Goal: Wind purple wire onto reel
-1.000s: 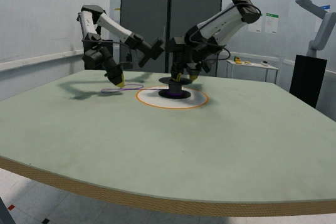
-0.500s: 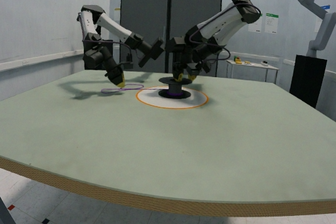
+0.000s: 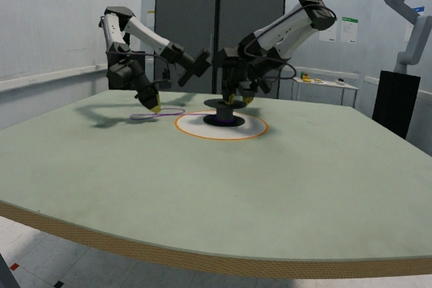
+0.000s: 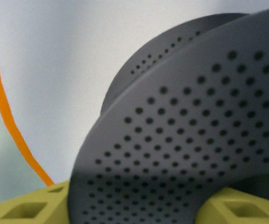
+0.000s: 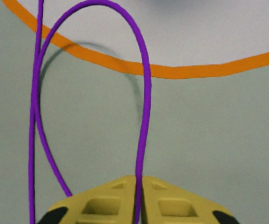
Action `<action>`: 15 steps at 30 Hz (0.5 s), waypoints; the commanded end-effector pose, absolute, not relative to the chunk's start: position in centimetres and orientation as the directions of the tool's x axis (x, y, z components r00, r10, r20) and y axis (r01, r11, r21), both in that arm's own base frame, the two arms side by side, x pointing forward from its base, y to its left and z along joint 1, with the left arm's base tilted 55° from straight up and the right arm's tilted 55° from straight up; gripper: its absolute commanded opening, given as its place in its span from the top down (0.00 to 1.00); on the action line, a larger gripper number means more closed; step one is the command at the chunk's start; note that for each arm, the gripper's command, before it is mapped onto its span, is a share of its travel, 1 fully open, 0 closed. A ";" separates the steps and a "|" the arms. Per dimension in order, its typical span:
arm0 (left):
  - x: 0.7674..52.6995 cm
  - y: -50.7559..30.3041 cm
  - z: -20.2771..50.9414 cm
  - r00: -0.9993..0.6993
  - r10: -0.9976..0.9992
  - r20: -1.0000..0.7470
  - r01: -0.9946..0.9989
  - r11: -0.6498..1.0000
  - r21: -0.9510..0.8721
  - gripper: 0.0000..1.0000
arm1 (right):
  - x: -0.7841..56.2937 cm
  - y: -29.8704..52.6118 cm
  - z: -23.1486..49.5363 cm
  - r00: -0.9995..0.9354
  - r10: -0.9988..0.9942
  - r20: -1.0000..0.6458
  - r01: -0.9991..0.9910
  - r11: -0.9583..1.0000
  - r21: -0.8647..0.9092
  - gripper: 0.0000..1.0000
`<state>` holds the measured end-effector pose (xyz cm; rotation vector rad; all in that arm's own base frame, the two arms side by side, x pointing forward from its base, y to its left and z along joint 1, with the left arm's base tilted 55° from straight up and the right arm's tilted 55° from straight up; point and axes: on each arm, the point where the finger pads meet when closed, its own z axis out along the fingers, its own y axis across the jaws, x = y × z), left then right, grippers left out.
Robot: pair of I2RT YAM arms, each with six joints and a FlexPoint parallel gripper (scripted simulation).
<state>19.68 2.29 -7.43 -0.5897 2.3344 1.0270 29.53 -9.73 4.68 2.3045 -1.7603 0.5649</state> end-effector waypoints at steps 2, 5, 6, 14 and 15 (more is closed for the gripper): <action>21.8 2.3 -6.3 -0.838 -0.067 -0.541 -0.449 0.649 0.614 0.51 | 30.0 -9.4 5.5 0.234 -0.879 0.416 -0.950 -0.298 -0.096 1.00; 23.2 2.3 -5.6 -0.902 0.044 -0.429 -0.299 0.651 0.697 0.51 | 30.0 -9.4 5.5 0.230 -0.880 0.416 -0.949 -0.297 -0.104 1.00; 23.7 2.2 -5.4 -0.921 0.088 -0.381 -0.238 0.647 0.725 0.51 | 30.0 -9.4 5.5 0.226 -0.882 0.413 -0.949 -0.295 -0.110 1.00; 26.7 1.5 -4.7 -0.936 0.351 -0.039 0.171 0.547 0.819 0.51 | 30.0 -9.5 5.5 0.173 -0.912 0.371 -0.947 -0.258 -0.193 1.00; 27.0 1.3 -4.8 -0.928 0.374 -0.003 0.211 0.530 0.821 0.51 | 30.0 -9.5 5.5 0.149 -0.921 0.361 -0.946 -0.239 -0.220 1.00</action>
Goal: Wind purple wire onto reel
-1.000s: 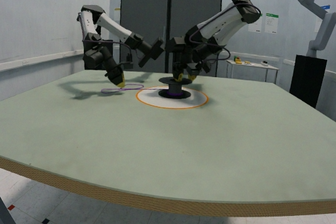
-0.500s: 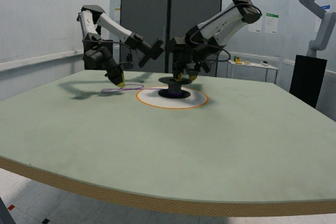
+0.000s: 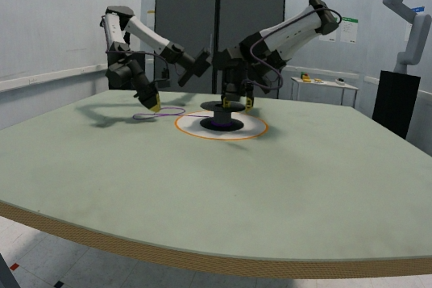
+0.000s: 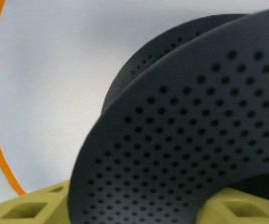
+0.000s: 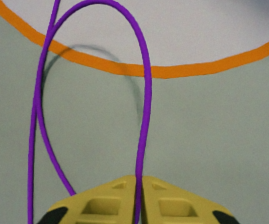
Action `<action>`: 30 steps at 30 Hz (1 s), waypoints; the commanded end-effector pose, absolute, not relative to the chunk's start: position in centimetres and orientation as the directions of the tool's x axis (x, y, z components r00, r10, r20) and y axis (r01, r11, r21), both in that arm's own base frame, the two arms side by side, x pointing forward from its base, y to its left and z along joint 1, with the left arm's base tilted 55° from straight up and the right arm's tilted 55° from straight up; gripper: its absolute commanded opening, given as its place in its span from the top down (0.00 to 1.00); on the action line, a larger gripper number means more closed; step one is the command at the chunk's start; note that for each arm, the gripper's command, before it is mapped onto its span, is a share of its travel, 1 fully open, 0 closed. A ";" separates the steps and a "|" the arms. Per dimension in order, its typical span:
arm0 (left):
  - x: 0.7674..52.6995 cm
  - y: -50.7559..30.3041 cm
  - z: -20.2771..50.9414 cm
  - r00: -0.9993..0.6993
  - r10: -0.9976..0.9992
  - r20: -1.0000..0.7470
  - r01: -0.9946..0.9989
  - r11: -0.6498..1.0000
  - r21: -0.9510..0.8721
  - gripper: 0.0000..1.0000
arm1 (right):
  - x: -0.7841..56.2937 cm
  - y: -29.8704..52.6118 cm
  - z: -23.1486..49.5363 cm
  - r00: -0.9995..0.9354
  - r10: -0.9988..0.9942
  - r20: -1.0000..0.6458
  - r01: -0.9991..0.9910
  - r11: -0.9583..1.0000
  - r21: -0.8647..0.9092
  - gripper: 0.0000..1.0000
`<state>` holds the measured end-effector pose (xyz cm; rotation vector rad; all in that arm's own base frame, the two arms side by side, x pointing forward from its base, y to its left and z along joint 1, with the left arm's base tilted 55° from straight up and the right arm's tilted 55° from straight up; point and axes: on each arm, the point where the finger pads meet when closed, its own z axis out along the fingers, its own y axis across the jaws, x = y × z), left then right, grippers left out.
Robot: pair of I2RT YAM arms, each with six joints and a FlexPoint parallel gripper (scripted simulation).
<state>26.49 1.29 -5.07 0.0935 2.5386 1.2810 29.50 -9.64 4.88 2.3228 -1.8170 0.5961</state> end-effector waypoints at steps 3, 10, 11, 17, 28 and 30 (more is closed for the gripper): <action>28.1 0.3 -5.5 -0.884 0.449 0.126 0.351 0.462 0.815 0.51 | 30.1 -9.5 5.4 0.151 -0.922 0.357 -0.945 -0.241 -0.222 1.00; 29.8 -2.9 -8.8 -0.676 0.596 0.434 0.666 0.242 0.706 0.51 | 30.3 -9.5 5.4 0.154 -0.954 0.257 -0.947 -0.217 -0.237 1.00; 29.8 -3.3 -9.4 -0.635 0.610 0.474 0.704 0.204 0.680 0.51 | 30.3 -9.5 5.4 0.153 -0.960 0.236 -0.949 -0.209 -0.235 1.00; 29.2 -4.4 -11.1 -0.368 0.648 0.667 0.871 -0.012 0.492 0.51 | 29.9 -9.3 5.0 0.164 -0.970 0.178 -0.964 -0.195 -0.179 1.00; 26.4 -5.1 -13.5 0.210 0.513 0.832 0.918 -0.396 0.012 0.51 | 29.0 -9.2 4.7 0.221 -0.948 0.228 -0.971 -0.236 -0.042 1.00; 26.1 -4.9 -13.5 0.309 0.466 0.829 0.890 -0.449 -0.080 0.51 | 29.1 -9.3 4.7 0.227 -0.942 0.249 -0.969 -0.243 -0.036 1.00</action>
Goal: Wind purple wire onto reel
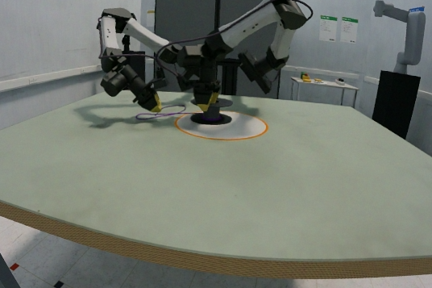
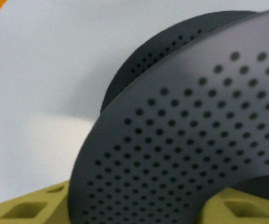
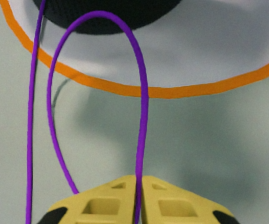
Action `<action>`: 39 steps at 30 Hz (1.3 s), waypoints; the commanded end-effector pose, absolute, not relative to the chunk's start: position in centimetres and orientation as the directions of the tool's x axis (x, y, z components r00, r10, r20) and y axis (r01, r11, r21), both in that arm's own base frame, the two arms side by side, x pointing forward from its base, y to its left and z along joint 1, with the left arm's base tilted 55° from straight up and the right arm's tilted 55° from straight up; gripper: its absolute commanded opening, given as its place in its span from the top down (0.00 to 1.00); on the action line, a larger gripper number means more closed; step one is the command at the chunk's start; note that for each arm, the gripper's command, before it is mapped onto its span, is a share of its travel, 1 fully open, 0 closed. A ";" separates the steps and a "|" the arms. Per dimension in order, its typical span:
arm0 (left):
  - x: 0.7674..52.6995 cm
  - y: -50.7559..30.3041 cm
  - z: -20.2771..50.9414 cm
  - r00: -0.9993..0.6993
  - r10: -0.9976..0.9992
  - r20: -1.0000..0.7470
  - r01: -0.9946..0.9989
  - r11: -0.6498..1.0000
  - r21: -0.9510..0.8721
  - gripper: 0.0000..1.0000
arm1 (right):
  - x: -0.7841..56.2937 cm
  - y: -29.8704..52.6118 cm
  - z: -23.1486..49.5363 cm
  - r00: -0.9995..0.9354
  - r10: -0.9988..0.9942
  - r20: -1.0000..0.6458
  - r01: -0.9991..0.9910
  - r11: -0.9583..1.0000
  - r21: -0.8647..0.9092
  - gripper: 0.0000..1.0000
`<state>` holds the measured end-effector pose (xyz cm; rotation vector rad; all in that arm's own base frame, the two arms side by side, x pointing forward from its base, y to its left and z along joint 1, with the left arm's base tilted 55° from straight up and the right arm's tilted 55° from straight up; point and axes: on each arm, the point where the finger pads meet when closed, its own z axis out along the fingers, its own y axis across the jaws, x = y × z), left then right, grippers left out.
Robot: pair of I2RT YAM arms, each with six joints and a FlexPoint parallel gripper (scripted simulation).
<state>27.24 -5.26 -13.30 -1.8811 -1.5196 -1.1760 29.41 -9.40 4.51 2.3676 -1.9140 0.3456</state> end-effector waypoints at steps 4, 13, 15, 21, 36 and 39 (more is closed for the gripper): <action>26.0 -4.9 -13.4 0.462 0.380 0.802 0.822 -0.523 -0.225 0.51 | 29.1 -9.4 4.8 0.230 -0.931 0.284 -0.966 -0.253 -0.045 1.00; 25.8 -4.3 -12.9 0.774 0.133 0.619 0.545 -0.638 -0.544 0.51 | 30.0 -9.7 5.4 0.218 -0.917 0.335 -0.961 -0.261 -0.091 1.00; 25.8 -4.3 -12.9 0.828 0.076 0.555 0.464 -0.648 -0.604 0.45 | 30.2 -9.7 5.5 0.216 -0.913 0.347 -0.959 -0.265 -0.101 1.00; 25.8 -4.3 -12.9 0.845 0.057 0.532 0.436 -0.650 -0.622 0.34 | 30.3 -9.6 5.6 0.219 -0.896 0.387 -0.954 -0.280 -0.110 1.00; 24.1 -8.0 -10.4 0.845 0.057 0.532 0.436 -0.650 -0.622 0.26 | 30.2 -9.7 5.6 0.235 -0.860 0.453 -0.949 -0.303 -0.084 1.00; 22.7 -7.2 -10.3 0.845 0.058 0.532 0.436 -0.650 -0.622 0.26 | 30.1 -9.7 5.6 0.235 -0.860 0.453 -0.949 -0.304 -0.084 1.00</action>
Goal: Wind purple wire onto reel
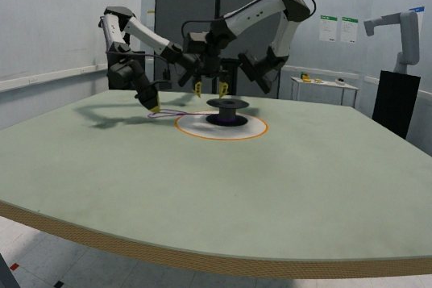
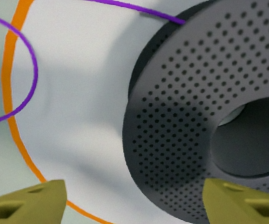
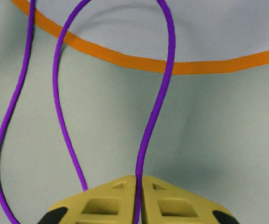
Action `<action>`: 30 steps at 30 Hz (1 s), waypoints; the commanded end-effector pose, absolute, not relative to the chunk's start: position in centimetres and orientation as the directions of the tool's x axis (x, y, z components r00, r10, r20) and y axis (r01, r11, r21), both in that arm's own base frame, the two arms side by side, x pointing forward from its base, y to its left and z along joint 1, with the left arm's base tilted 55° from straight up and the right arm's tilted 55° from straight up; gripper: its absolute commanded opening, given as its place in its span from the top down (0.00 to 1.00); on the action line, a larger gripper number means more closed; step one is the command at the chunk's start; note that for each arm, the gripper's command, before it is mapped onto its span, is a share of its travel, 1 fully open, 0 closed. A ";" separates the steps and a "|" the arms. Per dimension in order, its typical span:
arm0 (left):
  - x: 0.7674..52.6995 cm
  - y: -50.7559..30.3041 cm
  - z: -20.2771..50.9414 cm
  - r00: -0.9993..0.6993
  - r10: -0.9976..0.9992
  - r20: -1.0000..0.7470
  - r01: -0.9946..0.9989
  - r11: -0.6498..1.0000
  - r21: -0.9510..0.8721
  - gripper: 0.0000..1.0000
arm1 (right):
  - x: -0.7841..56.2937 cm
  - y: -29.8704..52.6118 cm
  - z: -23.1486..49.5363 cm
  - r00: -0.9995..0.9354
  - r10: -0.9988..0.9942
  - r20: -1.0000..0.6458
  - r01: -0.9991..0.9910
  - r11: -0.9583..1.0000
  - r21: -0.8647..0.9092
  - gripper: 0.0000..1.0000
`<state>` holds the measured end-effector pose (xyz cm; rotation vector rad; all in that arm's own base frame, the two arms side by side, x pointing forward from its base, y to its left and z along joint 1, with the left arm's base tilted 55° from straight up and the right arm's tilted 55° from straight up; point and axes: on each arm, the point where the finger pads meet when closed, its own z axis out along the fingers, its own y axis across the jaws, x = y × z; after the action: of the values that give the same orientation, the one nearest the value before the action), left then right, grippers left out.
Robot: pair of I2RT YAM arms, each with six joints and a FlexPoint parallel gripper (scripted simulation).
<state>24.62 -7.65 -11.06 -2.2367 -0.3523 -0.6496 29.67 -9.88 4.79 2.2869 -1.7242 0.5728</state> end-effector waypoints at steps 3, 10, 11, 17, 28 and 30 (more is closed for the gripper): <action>22.3 -6.5 -10.3 0.834 0.074 0.547 0.457 -0.649 -0.609 0.26 | 30.1 -9.6 5.6 0.238 -0.859 0.453 -0.948 -0.306 -0.083 1.00; 25.1 -6.1 -9.0 0.611 0.304 0.731 0.728 -0.578 -0.369 0.26 | 30.0 -9.4 5.5 0.244 -0.857 0.454 -0.947 -0.312 -0.080 1.00; 25.7 -5.9 -8.5 0.541 0.356 0.762 0.782 -0.547 -0.300 0.26 | 30.0 -9.4 5.5 0.244 -0.857 0.454 -0.947 -0.312 -0.079 1.00; 27.2 -4.7 -6.2 0.237 0.528 0.815 0.922 -0.386 -0.018 0.26 | 30.0 -9.4 5.5 0.245 -0.857 0.454 -0.946 -0.313 -0.079 1.00; 20.5 1.5 -2.1 -0.434 0.664 0.609 0.852 0.082 0.517 0.26 | 30.0 -9.4 5.5 0.246 -0.856 0.454 -0.946 -0.314 -0.078 1.00; 19.7 1.6 -2.5 -0.478 0.658 0.583 0.829 0.117 0.547 0.26 | 30.0 -9.3 5.4 0.247 -0.856 0.454 -0.946 -0.314 -0.078 1.00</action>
<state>20.16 2.47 -2.21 -1.6776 -1.9129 -1.1718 29.61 -9.77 4.75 2.2863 -1.7112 0.5807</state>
